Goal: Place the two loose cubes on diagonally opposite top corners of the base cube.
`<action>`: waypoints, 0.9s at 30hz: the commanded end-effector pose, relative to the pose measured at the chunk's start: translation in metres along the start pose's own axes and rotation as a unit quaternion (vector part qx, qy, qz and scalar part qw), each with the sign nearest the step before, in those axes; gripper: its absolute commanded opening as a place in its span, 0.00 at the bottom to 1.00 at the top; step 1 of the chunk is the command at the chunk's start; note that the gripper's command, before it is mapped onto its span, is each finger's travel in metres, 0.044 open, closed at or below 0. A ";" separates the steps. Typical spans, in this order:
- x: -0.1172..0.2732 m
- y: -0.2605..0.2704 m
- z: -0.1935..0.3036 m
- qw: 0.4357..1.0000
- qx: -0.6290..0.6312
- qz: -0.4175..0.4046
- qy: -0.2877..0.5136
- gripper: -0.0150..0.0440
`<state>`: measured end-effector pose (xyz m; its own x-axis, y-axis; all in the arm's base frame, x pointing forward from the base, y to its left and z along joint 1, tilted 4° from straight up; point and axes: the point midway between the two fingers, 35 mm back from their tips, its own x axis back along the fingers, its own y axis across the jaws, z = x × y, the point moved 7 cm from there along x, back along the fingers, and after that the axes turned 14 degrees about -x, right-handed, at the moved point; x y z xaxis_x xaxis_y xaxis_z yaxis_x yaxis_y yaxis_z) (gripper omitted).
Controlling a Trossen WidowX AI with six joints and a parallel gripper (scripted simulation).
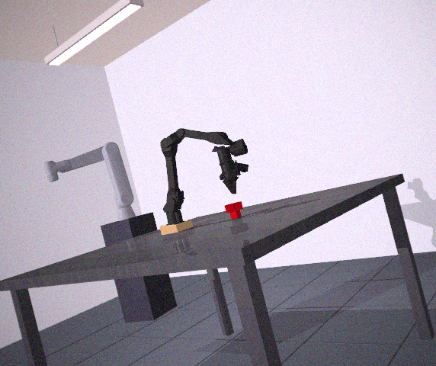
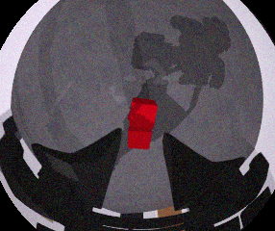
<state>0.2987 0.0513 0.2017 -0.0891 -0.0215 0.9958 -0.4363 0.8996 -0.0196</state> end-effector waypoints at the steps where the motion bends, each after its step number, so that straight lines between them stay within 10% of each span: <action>1: 0.008 0.000 -0.001 1.000 0.000 0.001 -0.004 0.60; 8: 0.011 0.000 0.000 1.000 0.000 0.001 -0.004 0.60; 16: 0.018 0.000 0.000 1.000 0.000 0.001 -0.002 0.93; 27: 0.019 0.032 -0.006 1.000 0.000 -0.002 0.001 0.93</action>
<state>0.2950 0.0594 0.2208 -0.0884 -0.0227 0.9958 -0.4288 0.9032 -0.0175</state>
